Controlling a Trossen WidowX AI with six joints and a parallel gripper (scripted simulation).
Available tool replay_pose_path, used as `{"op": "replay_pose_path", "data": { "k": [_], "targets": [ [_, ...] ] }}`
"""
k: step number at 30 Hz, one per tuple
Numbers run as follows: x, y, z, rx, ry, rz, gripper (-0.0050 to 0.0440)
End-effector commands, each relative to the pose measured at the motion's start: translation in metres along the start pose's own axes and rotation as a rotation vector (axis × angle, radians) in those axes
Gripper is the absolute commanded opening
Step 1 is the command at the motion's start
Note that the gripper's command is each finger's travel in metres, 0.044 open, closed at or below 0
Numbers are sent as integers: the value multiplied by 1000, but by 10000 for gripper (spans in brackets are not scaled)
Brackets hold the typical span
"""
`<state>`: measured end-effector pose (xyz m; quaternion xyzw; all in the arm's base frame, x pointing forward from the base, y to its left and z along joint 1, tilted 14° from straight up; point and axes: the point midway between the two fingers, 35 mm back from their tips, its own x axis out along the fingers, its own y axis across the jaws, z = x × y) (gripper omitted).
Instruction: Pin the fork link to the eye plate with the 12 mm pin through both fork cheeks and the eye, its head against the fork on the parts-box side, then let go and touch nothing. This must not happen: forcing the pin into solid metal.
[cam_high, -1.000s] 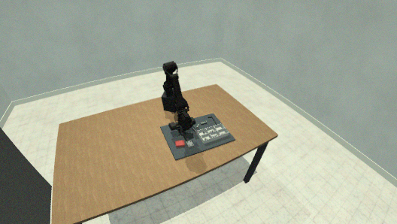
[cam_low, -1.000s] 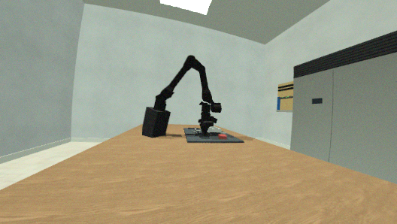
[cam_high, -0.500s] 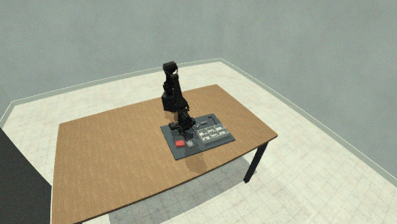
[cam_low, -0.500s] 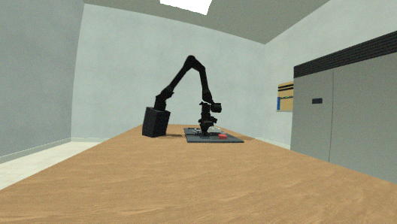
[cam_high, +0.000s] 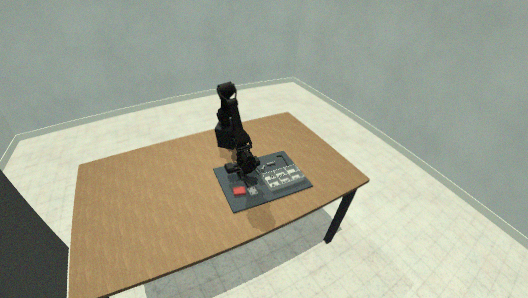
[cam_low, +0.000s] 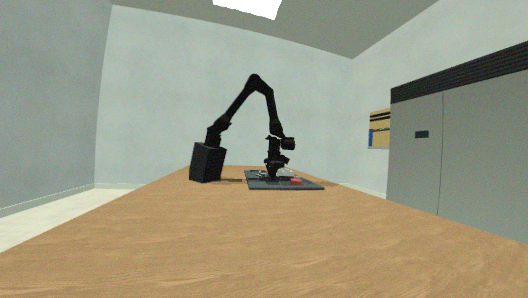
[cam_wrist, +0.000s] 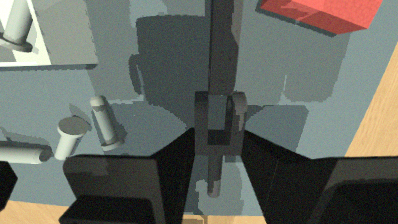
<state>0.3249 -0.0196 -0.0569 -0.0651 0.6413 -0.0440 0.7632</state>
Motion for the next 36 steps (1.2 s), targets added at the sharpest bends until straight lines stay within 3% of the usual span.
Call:
{"op": "replay_pose_path", "data": {
  "k": [1, 25, 27, 29, 34, 36],
  "targets": [
    [1, 0, 8, 3, -18, -2, 124],
    [-1, 0, 5, 1, -18, -2, 124],
    [0, 0, 5, 2, -13, -1, 172],
    [0, 0, 5, 2, -13, -1, 172],
    [0, 0, 5, 2, -13, -1, 290],
    [0, 0, 5, 2, -13, -1, 290]
  ]
}}
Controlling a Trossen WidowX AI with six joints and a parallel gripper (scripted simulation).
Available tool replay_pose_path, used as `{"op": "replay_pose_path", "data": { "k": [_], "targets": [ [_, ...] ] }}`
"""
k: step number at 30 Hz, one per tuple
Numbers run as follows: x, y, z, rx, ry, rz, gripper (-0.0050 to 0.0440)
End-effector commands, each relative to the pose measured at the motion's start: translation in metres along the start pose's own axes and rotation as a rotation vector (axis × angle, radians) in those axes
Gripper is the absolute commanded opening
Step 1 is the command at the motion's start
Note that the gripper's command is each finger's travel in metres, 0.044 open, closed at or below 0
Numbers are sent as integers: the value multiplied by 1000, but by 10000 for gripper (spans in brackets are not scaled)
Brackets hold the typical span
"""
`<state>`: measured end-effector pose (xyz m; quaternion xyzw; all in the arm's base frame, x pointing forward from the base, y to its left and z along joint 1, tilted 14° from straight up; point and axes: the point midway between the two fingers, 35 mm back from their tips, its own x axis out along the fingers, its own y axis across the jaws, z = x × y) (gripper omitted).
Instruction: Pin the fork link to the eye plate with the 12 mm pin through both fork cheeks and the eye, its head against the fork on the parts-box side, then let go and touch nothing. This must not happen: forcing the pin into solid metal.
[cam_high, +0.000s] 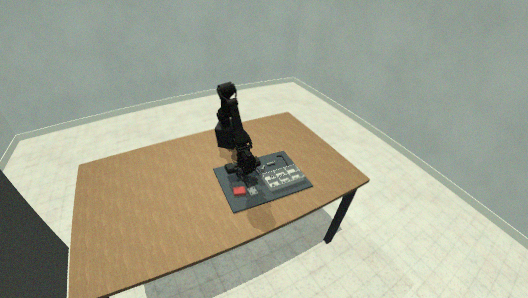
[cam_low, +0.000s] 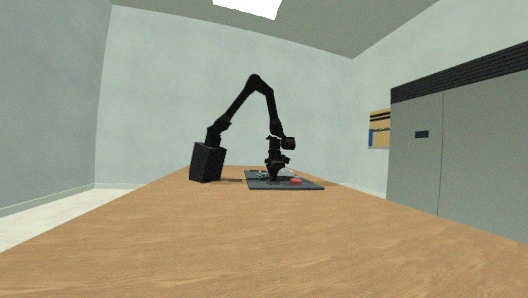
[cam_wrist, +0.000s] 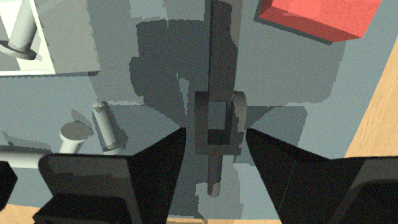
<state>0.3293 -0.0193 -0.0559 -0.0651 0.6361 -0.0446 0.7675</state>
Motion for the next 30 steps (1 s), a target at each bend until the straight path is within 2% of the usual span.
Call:
{"op": "replay_pose_path", "data": {
  "k": [1, 10, 16, 22, 25, 27, 30],
  "targets": [
    [0, 0, 0, 0, 0, 0, 290],
    [-5, 0, 0, 12, -4, 0, 290],
    [-29, 0, 0, 13, -5, 0, 290],
    [-29, 0, 0, 13, -5, 0, 290],
    [-24, 0, -2, 8, 2, 2, 218],
    [-24, 0, -2, 8, 2, 2, 218],
    [-24, 0, -2, 8, 2, 2, 146]
  ]
}}
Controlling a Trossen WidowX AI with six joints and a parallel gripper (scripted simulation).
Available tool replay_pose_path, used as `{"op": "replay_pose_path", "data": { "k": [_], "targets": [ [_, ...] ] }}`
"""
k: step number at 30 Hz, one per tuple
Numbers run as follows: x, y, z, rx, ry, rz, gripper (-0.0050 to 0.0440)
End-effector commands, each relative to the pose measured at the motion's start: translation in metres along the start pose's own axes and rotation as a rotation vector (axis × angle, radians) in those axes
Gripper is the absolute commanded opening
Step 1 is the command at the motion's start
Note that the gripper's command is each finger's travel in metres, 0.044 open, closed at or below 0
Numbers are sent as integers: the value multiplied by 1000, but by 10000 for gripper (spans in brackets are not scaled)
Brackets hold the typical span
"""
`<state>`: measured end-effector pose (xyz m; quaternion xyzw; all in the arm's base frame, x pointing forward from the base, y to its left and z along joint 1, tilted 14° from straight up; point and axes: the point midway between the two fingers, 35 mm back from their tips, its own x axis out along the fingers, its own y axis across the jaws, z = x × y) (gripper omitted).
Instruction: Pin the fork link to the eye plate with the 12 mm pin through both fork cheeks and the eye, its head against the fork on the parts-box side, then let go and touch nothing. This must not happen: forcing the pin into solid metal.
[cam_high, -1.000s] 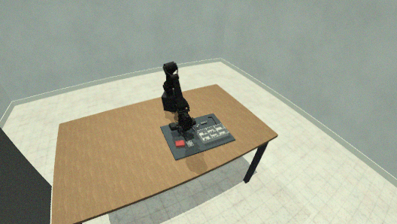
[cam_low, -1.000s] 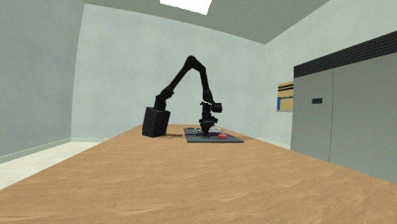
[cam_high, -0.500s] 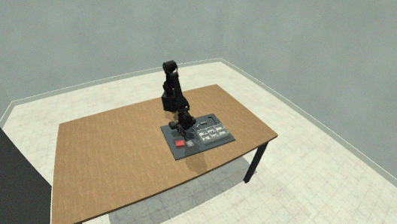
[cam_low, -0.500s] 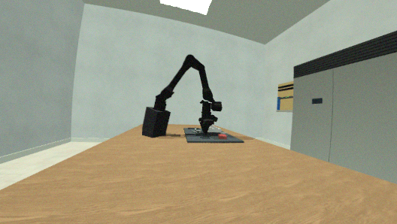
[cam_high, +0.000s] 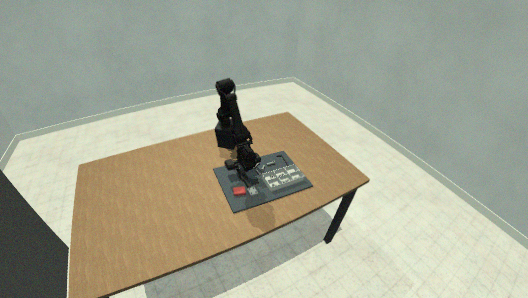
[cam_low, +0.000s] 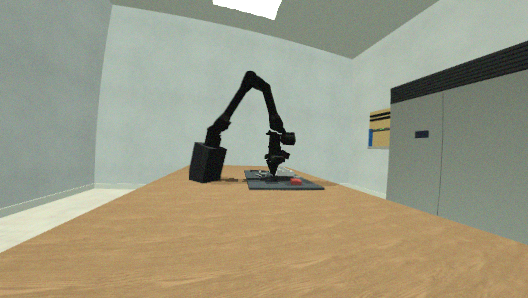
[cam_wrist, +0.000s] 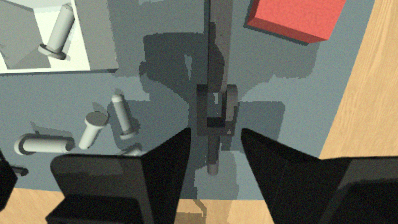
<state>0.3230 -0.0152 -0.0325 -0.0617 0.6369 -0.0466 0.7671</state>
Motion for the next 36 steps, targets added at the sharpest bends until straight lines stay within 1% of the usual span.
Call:
{"op": "replay_pose_path", "data": {
  "k": [1, 2, 15, 23, 31, 36],
  "targets": [
    [0, 0, 0, 0, 0, 0, 122],
    [0, 0, 0, 0, 0, 0, 100],
    [0, 0, 0, 3, -4, -1, 100],
    [-4, 0, -23, 5, -7, -2, 100],
    [-4, 0, -24, 5, -7, -2, 100],
    [10, 0, -23, 5, -7, -2, 100]
  ]
}}
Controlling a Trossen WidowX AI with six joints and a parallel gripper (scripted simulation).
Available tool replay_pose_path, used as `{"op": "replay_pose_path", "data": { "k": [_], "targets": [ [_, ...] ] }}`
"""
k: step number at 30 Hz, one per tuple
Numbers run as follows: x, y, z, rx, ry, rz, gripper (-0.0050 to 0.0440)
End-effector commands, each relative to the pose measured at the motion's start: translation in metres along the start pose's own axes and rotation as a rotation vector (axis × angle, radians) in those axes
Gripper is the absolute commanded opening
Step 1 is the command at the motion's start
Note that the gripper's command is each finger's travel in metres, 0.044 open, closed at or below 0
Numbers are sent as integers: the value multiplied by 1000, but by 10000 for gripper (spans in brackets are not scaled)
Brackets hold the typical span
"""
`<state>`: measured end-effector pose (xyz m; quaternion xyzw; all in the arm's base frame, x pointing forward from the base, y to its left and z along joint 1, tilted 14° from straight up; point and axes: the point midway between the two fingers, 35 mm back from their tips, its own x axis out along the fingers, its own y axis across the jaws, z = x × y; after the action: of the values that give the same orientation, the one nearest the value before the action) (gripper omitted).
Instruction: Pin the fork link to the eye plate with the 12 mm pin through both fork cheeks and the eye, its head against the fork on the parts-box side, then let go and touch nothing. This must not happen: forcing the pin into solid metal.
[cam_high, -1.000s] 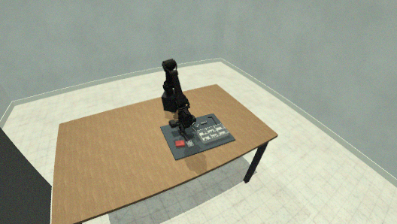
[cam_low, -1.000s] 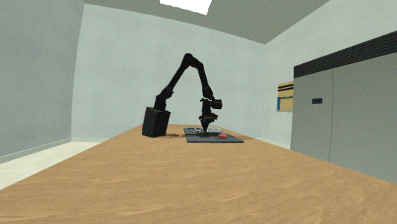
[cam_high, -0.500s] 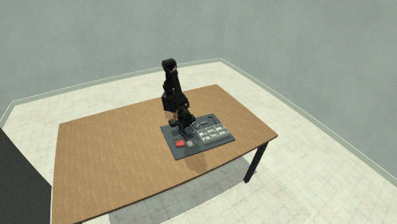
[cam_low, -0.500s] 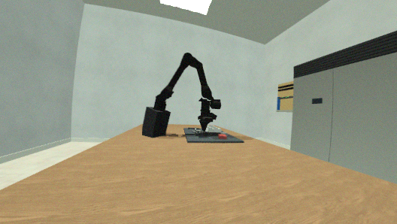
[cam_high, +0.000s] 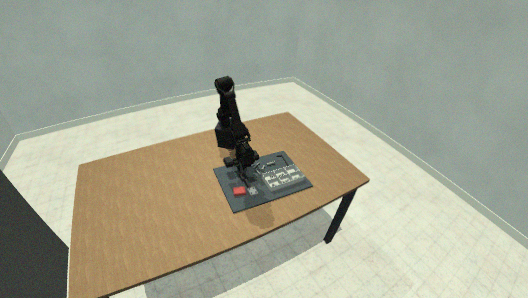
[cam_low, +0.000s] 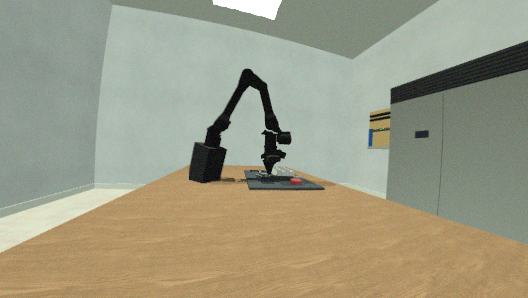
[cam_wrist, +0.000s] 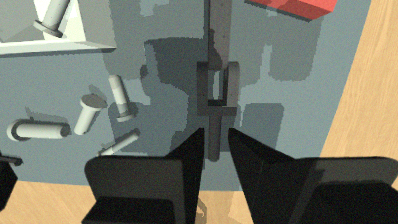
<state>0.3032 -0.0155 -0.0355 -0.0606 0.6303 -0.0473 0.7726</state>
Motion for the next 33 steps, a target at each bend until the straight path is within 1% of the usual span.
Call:
{"op": "replay_pose_path", "data": {
  "k": [1, 4, 6, 16, 24, 27, 29, 33],
  "targets": [
    [14, 0, -3, 1, 10, -2, 100],
    [24, 0, -4, 1, 10, -2, 100],
    [26, 0, -4, 1, 10, -2, 100],
    [23, -1, -3, 1, 10, -2, 100],
    [26, 0, -4, 1, 10, -2, 100],
    [19, -1, -3, 1, 10, -2, 100],
    [19, -1, -3, 1, 10, -2, 100],
    [2, -1, -3, 1, 10, -2, 100]
  ]
}}
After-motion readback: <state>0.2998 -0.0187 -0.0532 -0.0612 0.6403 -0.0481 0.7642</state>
